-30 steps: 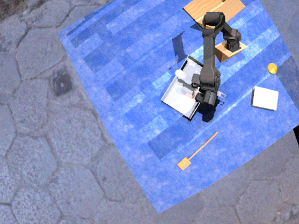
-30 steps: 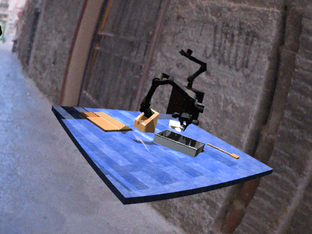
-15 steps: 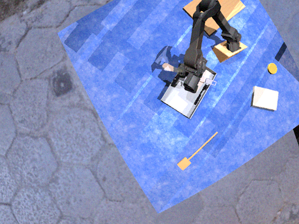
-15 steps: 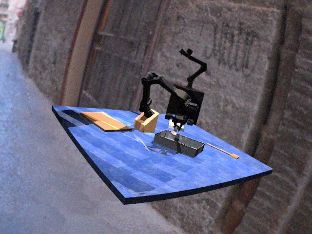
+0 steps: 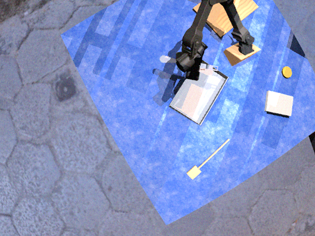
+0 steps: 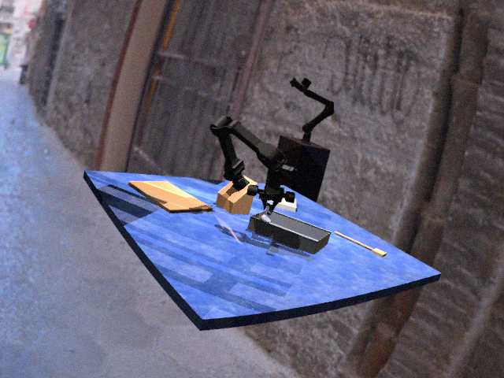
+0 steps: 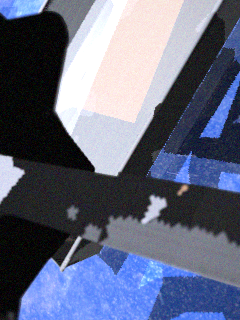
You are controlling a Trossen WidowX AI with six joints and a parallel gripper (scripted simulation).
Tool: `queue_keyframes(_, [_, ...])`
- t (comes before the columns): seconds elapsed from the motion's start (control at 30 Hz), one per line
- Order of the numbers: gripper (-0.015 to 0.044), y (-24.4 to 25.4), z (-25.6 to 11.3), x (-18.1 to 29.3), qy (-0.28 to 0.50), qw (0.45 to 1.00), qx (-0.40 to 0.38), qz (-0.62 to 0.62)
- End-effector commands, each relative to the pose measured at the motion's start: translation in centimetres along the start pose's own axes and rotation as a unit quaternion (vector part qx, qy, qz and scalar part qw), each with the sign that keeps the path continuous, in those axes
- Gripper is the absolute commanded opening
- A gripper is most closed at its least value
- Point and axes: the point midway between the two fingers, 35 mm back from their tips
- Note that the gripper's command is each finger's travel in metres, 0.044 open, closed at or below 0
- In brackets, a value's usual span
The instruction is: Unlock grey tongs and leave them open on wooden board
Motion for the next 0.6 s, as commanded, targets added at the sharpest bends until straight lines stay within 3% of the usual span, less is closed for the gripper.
queue_keyframes(0.0, [-0.0150, -1.8, -0.1, -1.5, -0.006, 1.000, -0.001, -0.020])
queue_keyframes(0.57, [-0.0150, -11.1, -0.3, -6.7, -0.029, 0.994, 0.015, -0.103])
Point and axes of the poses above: the point midway between the two fingers, 35 mm back from their tips, its own z axis out along the fingers, its own y axis across the jaws, x = y × z, and after that the axes turned 11 degrees about z, right-handed
